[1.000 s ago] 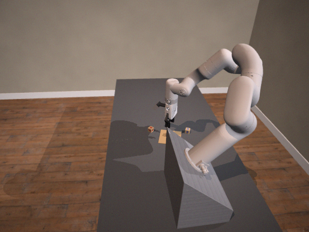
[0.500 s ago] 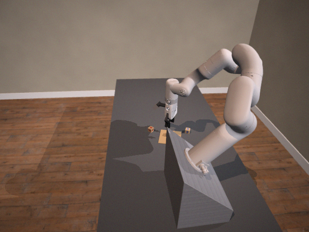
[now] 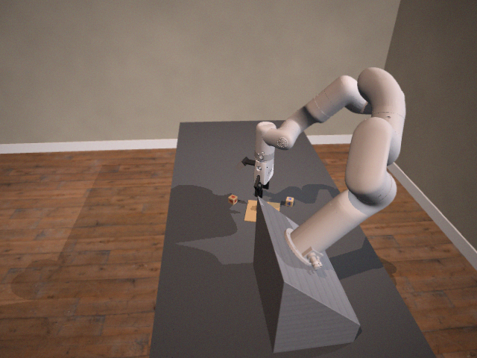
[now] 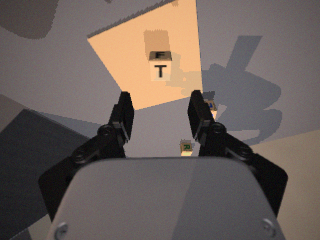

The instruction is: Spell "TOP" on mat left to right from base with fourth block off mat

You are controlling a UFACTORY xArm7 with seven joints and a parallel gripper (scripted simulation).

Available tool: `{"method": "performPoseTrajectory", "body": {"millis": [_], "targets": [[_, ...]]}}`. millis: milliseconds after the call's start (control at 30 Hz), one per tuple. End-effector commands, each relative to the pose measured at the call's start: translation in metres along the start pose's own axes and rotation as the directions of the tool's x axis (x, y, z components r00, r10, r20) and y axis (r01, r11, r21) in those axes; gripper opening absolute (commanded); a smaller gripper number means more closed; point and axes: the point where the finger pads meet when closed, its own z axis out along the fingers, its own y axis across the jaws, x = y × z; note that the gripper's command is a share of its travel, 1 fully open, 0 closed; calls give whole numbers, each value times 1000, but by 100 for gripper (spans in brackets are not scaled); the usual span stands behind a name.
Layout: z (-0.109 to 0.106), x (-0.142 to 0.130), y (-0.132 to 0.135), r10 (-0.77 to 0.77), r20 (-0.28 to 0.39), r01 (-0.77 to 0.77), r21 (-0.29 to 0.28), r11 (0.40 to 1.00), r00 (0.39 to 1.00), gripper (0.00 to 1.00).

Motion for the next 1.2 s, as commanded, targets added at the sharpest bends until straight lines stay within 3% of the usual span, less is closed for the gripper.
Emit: {"method": "performPoseTrajectory", "body": {"millis": [0, 1167], "targets": [[0, 2, 0, 0, -4, 0, -2, 1000, 1000, 69], [41, 2, 1, 0, -4, 0, -2, 1000, 1000, 69]]}}
